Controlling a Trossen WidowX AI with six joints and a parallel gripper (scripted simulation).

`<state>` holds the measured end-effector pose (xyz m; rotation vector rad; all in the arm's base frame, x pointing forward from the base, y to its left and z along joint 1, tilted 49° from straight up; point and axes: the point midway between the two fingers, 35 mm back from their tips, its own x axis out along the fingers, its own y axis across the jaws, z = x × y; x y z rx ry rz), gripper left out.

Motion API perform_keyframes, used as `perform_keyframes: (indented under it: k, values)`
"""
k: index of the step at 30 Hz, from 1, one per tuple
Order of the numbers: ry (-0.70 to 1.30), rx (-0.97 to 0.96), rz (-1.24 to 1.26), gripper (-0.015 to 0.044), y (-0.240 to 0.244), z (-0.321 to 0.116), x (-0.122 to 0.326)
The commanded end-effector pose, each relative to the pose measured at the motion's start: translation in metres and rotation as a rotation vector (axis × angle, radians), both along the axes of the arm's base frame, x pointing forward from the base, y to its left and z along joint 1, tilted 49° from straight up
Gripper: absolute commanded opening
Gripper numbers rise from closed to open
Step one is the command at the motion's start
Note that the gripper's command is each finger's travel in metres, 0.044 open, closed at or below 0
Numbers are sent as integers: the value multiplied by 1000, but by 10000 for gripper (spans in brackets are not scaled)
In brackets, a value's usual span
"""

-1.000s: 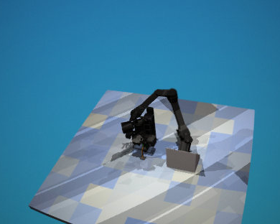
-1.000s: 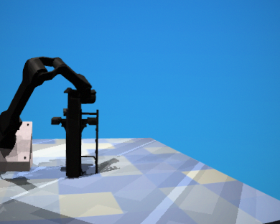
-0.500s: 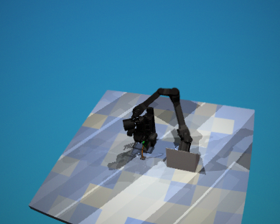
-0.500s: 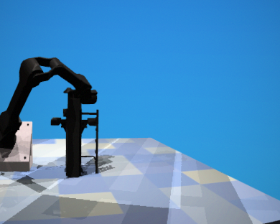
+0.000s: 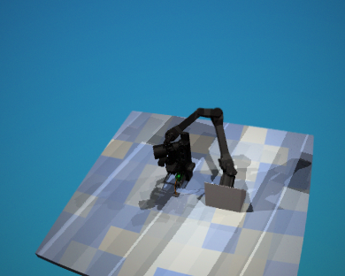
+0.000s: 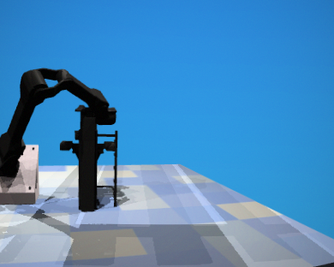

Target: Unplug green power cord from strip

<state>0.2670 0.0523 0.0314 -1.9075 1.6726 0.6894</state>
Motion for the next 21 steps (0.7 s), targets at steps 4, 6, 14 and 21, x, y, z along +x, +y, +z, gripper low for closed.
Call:
perform_keyframes:
  k: [4,6,14,21]
  values:
    - [-3,-2,1,160,-8,-5,1]
    - [-3,-2,1,160,-9,-5,1]
    - [-3,1,-1,22,-6,-4,1]
    - [-3,2,-1,0,-6,-5,1]
